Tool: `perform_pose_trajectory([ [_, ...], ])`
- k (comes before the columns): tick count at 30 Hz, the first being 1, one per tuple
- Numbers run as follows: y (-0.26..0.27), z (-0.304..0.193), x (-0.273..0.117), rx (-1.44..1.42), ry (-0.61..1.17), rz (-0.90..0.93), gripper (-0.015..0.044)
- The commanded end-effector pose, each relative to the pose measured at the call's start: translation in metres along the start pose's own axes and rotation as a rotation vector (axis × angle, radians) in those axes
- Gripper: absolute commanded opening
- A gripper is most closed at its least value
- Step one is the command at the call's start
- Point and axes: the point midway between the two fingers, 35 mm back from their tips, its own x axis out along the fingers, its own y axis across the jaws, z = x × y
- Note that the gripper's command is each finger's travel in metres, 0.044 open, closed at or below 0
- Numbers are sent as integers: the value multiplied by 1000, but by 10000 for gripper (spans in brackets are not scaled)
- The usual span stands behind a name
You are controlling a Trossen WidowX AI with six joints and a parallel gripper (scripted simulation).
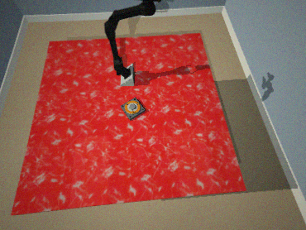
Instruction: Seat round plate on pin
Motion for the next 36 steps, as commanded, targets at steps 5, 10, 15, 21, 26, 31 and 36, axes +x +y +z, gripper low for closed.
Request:
perform_pose_trajectory([
  [5,-25,-59,-72,339,260,-252,269],
  [10,-33,-100,-138,568,445,-452,138],
  [15,-23,-142,-244,864,696,-756,6],
  [21,16,-158,-354,1136,940,-1079,0],
  [26,57,-151,-430,1311,1116,-1322,0],
  [31,118,-118,-514,1495,1340,-1627,0],
  [36,178,-68,-571,1639,1555,-1894,0],
])
